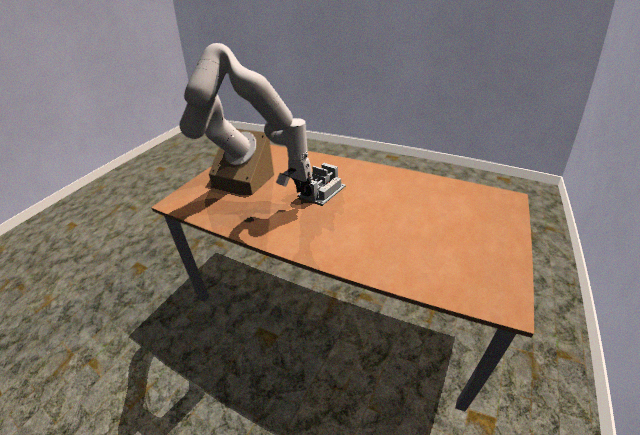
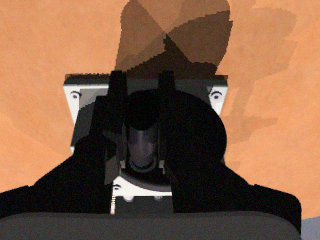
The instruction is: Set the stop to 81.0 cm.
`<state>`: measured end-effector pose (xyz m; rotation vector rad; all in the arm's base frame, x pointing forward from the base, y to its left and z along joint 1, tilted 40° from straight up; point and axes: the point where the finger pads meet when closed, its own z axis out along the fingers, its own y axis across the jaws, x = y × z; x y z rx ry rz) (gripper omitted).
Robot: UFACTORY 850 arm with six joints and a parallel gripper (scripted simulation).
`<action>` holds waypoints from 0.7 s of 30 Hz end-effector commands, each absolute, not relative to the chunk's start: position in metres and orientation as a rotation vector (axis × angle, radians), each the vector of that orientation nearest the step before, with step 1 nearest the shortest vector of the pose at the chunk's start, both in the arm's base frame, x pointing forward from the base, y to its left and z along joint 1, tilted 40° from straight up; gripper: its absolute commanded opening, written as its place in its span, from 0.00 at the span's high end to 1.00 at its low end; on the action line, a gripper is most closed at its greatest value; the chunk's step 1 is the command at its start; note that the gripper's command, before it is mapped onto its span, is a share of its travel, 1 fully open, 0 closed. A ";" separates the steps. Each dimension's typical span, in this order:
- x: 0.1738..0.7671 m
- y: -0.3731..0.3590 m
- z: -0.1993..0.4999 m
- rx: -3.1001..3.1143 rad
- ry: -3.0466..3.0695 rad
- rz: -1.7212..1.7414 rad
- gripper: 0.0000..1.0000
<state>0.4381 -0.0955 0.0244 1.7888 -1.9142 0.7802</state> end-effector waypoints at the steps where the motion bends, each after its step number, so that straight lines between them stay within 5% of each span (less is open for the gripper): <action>1: 0.442 -0.097 0.023 1.789 -1.914 0.780 0.94; 21: 0.445 -0.098 0.022 1.789 -1.914 0.780 0.94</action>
